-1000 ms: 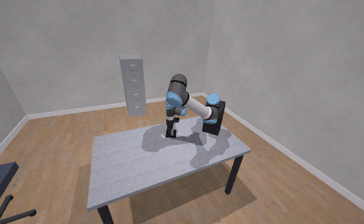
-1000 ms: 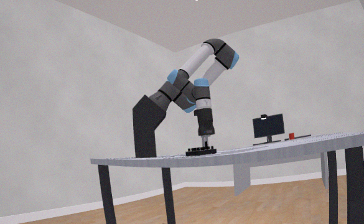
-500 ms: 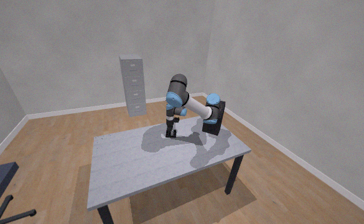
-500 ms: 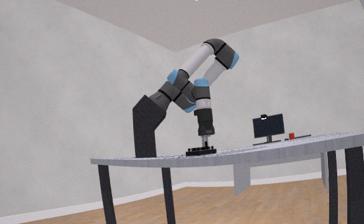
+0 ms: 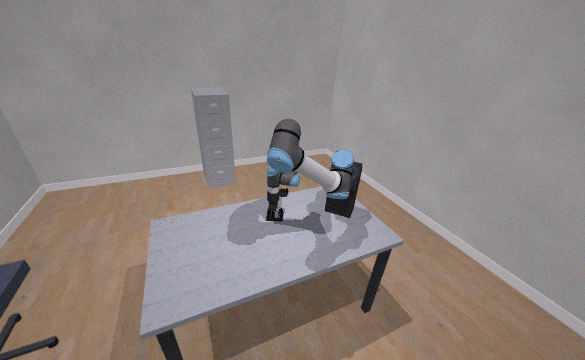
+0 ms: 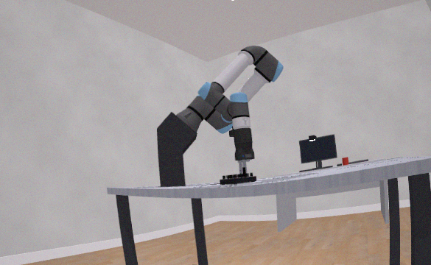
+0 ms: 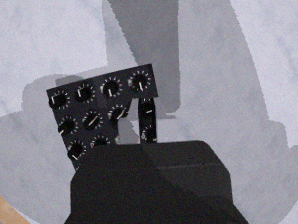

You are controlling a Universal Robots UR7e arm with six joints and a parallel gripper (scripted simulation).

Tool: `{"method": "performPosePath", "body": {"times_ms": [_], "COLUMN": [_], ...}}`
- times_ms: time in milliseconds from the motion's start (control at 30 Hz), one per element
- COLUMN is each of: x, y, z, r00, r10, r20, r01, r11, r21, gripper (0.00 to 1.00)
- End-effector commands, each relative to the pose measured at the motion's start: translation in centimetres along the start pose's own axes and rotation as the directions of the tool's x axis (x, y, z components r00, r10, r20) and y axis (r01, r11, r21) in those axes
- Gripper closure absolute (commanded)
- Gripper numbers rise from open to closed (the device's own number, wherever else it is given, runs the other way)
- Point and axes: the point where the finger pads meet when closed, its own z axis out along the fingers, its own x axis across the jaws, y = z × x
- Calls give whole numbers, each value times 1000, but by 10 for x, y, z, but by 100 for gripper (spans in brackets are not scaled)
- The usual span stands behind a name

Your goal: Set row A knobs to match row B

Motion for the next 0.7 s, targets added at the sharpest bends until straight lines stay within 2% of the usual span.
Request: {"method": "performPosePath", "body": {"times_ms": [0, 233, 667], "x": [1, 1, 1], "y": [2, 1, 1], "z": [0, 0, 0], "r00": [995, 968, 926], "r10": [-95, -251, -377], "r20": [1, 0, 0], "r01": [95, 251, 377], "r11": [995, 968, 926], "r21": [-2, -1, -1], "gripper": [70, 70, 70]}}
